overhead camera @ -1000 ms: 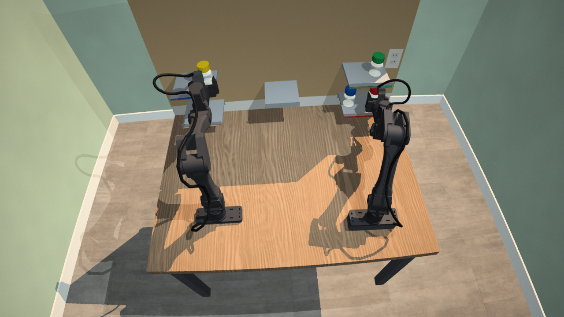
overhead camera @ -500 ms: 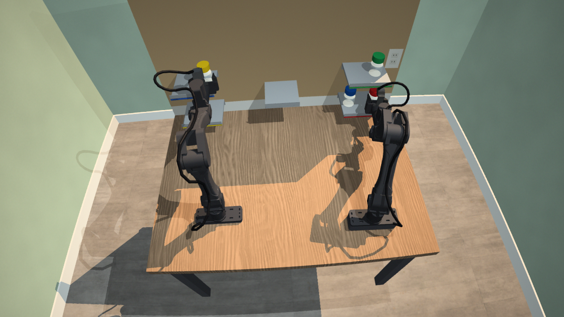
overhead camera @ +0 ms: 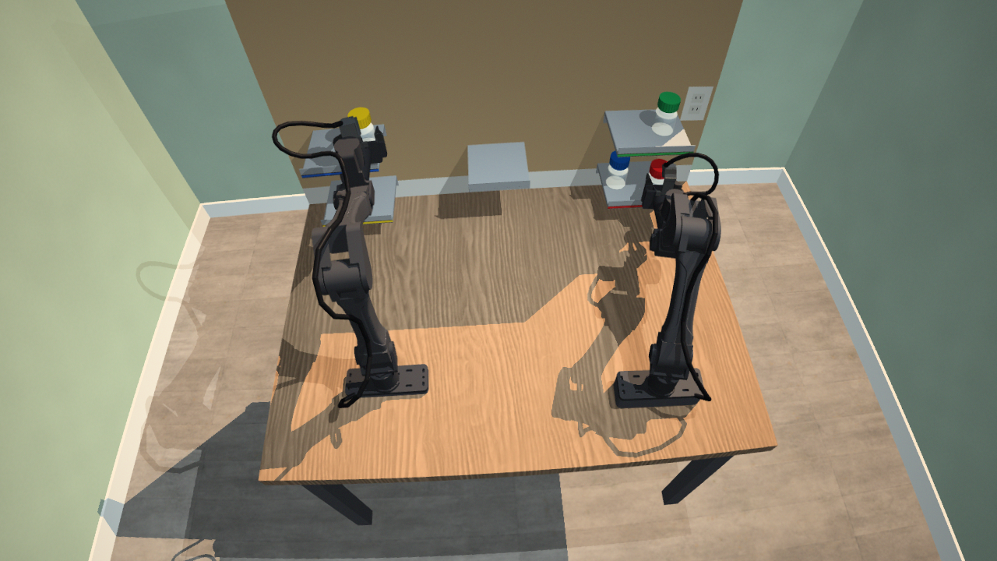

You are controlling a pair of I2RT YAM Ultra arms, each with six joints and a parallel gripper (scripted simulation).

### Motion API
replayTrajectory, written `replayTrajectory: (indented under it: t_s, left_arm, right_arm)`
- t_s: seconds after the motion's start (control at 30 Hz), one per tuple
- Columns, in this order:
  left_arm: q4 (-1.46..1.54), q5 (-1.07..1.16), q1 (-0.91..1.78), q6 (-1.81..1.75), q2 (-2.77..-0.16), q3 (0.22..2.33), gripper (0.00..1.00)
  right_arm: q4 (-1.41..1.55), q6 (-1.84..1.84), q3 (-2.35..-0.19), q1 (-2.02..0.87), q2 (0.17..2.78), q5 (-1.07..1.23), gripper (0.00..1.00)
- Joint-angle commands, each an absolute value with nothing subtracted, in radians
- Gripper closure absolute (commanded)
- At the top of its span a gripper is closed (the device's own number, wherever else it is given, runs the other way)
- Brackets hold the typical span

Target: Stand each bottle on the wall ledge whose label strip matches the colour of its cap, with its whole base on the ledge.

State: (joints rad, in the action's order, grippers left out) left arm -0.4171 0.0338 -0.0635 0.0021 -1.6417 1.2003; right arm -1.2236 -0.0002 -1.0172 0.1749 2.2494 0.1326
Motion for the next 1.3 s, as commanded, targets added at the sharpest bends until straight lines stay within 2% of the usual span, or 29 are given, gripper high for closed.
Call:
replayTrajectory:
  t_s: [0.0, 0.03, 0.1, 0.13, 0.2, 0.27, 0.3, 0.37, 0.67, 0.77, 0.83, 0.87, 1.0, 1.27]
  left_arm:
    - [-0.412, 0.028, -0.048, 0.000, -1.638, 1.242, 0.19]
    - [-0.421, 0.032, -0.054, 0.000, -1.635, 1.232, 0.28]
    - [-0.412, 0.031, -0.049, 0.000, -1.636, 1.241, 0.28]
    - [-0.412, 0.031, -0.049, 0.000, -1.636, 1.241, 0.32]
    - [-0.412, 0.031, -0.049, 0.000, -1.636, 1.241, 0.32]
    - [-0.412, 0.031, -0.049, 0.000, -1.636, 1.241, 0.32]
    - [-0.412, 0.031, -0.049, 0.000, -1.636, 1.241, 0.36]
    - [-0.413, 0.038, -0.057, 0.000, -1.633, 1.241, 0.36]
    - [-0.414, 0.039, -0.056, 0.000, -1.625, 1.239, 0.49]
    - [-0.414, 0.039, -0.061, 0.000, -1.625, 1.239, 0.83]
    - [-0.414, 0.039, -0.061, 0.000, -1.625, 1.239, 0.83]
    - [-0.414, 0.039, -0.061, 0.000, -1.625, 1.239, 0.94]
    - [-0.393, 0.041, -0.062, 0.000, -1.617, 1.251, 0.49]
    - [-0.203, 0.041, -0.063, 0.000, -1.587, 1.418, 0.48]
  right_arm:
    - [-1.269, -0.001, -1.026, 0.167, 2.239, 0.128, 0.48]
    - [-1.269, -0.001, -1.026, 0.167, 2.239, 0.128, 0.48]
    - [-1.269, -0.001, -1.026, 0.167, 2.239, 0.128, 0.48]
    - [-1.269, -0.001, -1.026, 0.167, 2.239, 0.128, 0.48]
    - [-1.269, -0.001, -1.026, 0.167, 2.239, 0.128, 0.28]
    - [-1.269, -0.001, -1.026, 0.167, 2.239, 0.128, 0.28]
    - [-1.284, -0.001, -1.022, 0.167, 2.227, 0.126, 0.28]
    - [-1.290, -0.001, -0.999, 0.168, 2.217, 0.121, 0.28]
    - [-1.335, -0.001, -0.914, 0.184, 2.174, 0.141, 0.28]
    - [-1.347, 0.011, -0.891, 0.197, 2.164, 0.153, 0.28]
    - [-1.347, 0.011, -0.891, 0.197, 2.164, 0.153, 0.28]
    - [-1.356, 0.010, -0.877, 0.200, 2.157, 0.156, 0.28]
    - [-1.416, 0.011, -0.771, 0.212, 2.113, 0.168, 0.28]
    - [-1.543, -0.001, -0.551, 0.227, 2.038, 0.184, 0.28]
